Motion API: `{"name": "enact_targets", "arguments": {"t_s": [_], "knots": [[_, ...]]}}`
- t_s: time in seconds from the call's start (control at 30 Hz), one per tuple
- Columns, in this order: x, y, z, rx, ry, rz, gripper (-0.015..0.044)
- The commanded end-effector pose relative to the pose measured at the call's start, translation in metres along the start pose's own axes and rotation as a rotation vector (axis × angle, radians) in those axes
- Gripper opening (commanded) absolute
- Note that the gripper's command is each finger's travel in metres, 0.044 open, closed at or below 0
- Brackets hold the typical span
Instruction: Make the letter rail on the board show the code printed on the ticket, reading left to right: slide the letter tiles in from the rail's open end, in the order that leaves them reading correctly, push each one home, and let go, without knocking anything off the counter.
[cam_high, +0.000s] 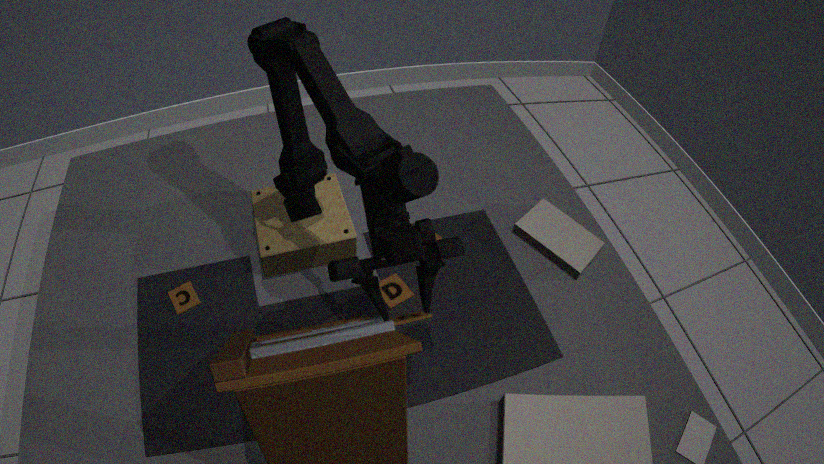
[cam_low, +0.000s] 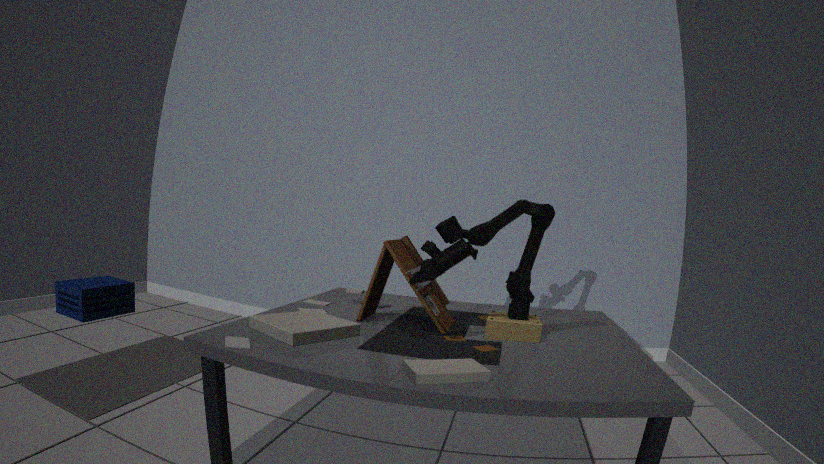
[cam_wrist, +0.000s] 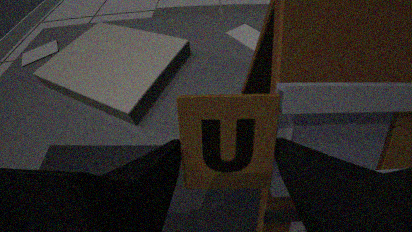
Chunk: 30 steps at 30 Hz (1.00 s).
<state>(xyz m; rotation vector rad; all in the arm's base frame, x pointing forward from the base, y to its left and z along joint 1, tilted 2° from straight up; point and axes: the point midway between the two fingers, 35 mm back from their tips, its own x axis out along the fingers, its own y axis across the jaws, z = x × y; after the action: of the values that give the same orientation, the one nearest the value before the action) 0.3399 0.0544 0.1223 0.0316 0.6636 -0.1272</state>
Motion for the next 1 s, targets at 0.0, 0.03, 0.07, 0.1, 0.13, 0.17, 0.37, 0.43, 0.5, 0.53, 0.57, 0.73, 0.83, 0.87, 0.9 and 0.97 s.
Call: {"name": "enact_targets", "arguments": {"t_s": [0.0,0.03,0.07,0.1,0.13,0.17,0.37,0.43,0.5,0.53,0.57,0.73,0.83,0.87,0.9,0.97], "knots": [[0.0,-0.001,0.0,-0.004,-0.001,0.004,0.0],[0.0,-0.002,0.0,-0.004,-0.001,0.004,0.0],[0.0,-0.003,0.0,-0.004,-0.001,0.004,0.0],[0.0,-0.003,0.0,-0.004,-0.001,0.004,0.0],[0.0,-0.004,0.0,-0.004,-0.001,0.004,0.0],[0.0,-0.004,0.0,-0.004,-0.001,0.004,0.0],[0.0,-0.007,0.0,-0.004,-0.001,0.004,0.0],[0.0,-0.008,0.0,-0.004,-0.001,0.004,0.0],[0.0,-0.009,0.0,-0.004,-0.001,0.004,0.0],[0.0,-0.01,0.0,-0.004,-0.001,0.004,0.0],[0.0,-0.01,0.0,-0.004,-0.001,0.004,0.0],[0.0,-0.013,0.0,-0.004,-0.001,0.003,0.0],[0.0,-0.014,0.001,-0.005,-0.001,0.003,0.0],[0.0,-0.015,0.001,-0.005,-0.001,0.003,0.0],[0.0,-0.015,0.001,-0.005,-0.001,0.003,0.0],[0.0,-0.016,0.001,-0.005,-0.001,0.003,0.0]]}}
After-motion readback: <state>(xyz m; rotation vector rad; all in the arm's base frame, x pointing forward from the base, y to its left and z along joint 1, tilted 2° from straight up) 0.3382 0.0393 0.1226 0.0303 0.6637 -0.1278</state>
